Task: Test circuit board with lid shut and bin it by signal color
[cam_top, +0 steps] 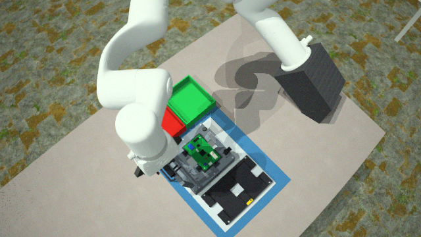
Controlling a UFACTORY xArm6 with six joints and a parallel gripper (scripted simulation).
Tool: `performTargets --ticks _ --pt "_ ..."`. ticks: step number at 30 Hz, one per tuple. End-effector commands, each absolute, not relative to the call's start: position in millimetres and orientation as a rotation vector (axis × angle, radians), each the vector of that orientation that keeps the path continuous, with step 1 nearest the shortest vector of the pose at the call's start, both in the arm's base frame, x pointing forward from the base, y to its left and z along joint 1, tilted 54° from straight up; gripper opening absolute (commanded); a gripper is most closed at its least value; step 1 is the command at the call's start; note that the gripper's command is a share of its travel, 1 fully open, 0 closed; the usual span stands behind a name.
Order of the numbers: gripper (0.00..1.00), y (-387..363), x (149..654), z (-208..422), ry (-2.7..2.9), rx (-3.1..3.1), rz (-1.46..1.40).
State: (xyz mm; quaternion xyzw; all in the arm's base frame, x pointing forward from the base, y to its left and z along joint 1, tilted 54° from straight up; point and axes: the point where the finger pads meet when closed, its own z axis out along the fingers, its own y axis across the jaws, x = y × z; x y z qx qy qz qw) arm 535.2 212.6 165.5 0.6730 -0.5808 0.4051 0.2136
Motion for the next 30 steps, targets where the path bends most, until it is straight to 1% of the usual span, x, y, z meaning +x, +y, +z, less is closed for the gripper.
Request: performTargets --ticks 1,17,26,27,30 --pt "0.51 217.4 534.1 169.1 -1.613 1.871 1.127" --pt "0.51 252.2 520.3 195.9 -1.613 1.871 1.127" --pt "0.51 256.4 518.6 199.1 -1.613 1.871 1.127" --pt "1.0 256.4 518.6 199.1 -1.613 1.871 1.127" --pt "1.0 256.4 518.6 199.1 -1.613 1.871 1.127"
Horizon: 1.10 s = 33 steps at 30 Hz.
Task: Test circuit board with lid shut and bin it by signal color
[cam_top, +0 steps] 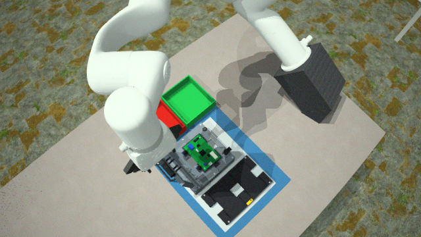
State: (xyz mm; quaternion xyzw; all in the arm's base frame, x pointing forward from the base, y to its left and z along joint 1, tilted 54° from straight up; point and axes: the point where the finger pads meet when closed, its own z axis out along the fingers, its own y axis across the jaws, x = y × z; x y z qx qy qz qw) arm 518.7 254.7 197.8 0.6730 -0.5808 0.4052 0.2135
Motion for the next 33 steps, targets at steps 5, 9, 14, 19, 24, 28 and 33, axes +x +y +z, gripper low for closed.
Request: performTargets --ticks 5,9,14,19,24,28,33 --pt "1.0 256.4 518.6 199.1 -1.613 1.871 1.127" --pt "1.0 256.3 518.1 199.0 -1.613 1.871 1.127" --pt "1.0 255.1 513.3 198.1 -1.613 1.871 1.127" --pt "1.0 251.0 497.0 194.9 -1.613 1.871 1.127" --pt "1.0 244.1 469.3 189.6 -1.613 1.871 1.127" --pt "1.0 240.8 456.2 187.1 -1.613 1.871 1.127" --pt "1.0 232.7 423.6 180.8 -1.613 1.871 1.127"
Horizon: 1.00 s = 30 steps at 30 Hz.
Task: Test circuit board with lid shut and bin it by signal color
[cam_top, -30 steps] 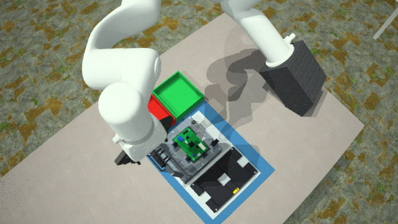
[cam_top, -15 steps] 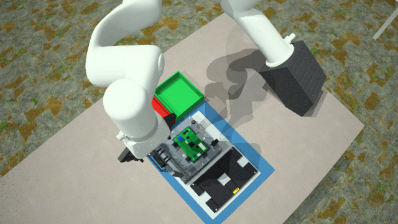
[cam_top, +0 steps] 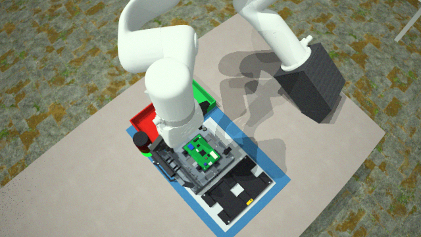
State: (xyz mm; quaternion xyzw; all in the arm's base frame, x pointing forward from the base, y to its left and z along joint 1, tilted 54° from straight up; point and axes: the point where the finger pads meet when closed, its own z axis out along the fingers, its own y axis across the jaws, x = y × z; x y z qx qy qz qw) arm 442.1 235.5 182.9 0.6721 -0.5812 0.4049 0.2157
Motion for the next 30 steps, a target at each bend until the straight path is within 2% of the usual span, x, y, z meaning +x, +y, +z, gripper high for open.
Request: performTargets --ticks 1,9,30 --pt "1.0 231.3 417.9 179.7 -1.613 1.871 1.127" --pt "1.0 225.0 392.7 174.8 -1.613 1.871 1.127" --pt "1.0 209.1 398.1 162.6 -1.613 1.871 1.127"
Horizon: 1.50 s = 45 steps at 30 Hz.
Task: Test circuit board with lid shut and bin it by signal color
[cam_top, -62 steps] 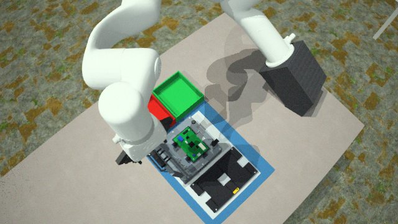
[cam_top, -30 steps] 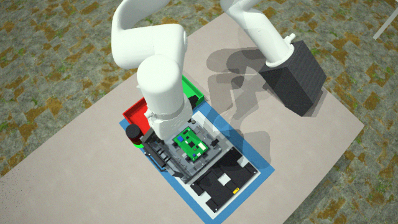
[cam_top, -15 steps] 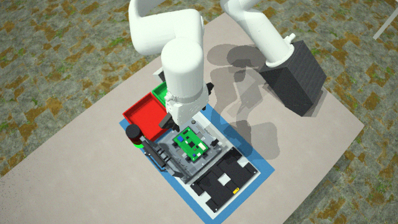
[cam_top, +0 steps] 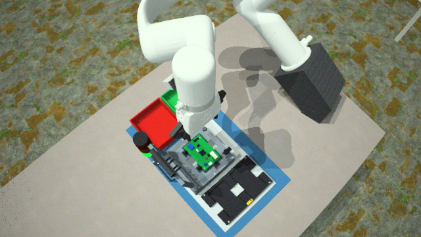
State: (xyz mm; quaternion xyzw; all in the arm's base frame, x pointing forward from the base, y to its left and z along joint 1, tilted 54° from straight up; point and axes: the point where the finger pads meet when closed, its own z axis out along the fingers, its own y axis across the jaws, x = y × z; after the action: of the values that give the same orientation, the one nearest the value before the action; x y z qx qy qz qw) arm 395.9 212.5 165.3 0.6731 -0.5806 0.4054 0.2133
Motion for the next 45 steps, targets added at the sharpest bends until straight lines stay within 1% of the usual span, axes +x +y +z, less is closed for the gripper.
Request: performTargets --ticks 1,29,45 --pt "1.0 206.1 399.3 160.3 -1.613 1.871 1.127" --pt "1.0 88.4 446.1 69.7 -1.613 1.871 1.127" --pt "1.0 74.0 451.9 58.6 -1.613 1.871 1.127"
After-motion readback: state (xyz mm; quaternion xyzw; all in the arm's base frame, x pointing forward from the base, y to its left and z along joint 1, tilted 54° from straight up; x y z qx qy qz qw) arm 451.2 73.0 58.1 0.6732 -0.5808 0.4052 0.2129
